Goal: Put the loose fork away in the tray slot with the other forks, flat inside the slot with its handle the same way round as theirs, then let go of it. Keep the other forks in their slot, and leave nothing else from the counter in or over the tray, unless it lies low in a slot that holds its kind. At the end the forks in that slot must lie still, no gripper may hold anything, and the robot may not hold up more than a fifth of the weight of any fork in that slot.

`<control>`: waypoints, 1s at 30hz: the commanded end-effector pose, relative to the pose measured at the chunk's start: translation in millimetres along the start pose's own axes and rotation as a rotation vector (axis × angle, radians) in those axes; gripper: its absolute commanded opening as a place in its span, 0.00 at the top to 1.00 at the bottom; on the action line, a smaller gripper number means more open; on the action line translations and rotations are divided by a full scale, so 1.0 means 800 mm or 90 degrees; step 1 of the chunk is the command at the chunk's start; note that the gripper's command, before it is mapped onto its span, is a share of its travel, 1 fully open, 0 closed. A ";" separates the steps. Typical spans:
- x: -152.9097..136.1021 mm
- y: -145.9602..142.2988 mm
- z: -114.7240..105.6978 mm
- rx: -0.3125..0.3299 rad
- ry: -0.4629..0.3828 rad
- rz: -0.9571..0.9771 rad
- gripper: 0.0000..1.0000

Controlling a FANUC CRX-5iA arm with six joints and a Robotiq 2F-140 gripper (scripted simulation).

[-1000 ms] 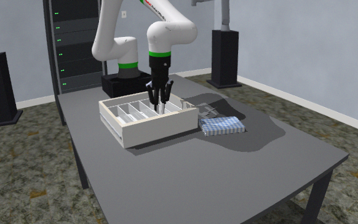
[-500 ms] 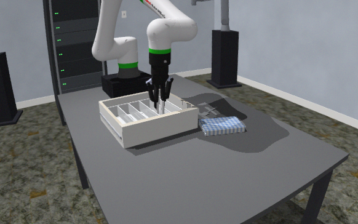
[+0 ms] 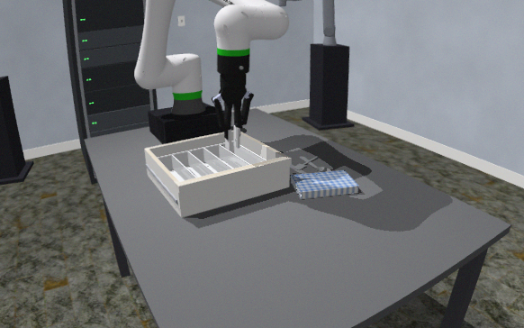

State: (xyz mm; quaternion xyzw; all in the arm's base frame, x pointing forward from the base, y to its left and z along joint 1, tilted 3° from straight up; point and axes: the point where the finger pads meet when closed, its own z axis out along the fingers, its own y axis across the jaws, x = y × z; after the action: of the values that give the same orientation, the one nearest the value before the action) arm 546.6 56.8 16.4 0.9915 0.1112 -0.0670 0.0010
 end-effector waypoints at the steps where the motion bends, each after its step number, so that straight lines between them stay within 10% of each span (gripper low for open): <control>1: -0.003 0.000 -0.031 0.000 0.000 0.000 0.86; 23: -0.008 0.000 -0.087 0.000 0.000 0.000 0.86; 24: -0.008 0.000 -0.087 0.000 0.000 0.000 0.00; 30: -0.008 0.000 -0.087 0.000 0.000 0.000 0.00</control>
State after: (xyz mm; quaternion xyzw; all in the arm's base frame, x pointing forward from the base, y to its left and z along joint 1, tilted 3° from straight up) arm 549.6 56.6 86.4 0.9915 0.1112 -0.0675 0.0009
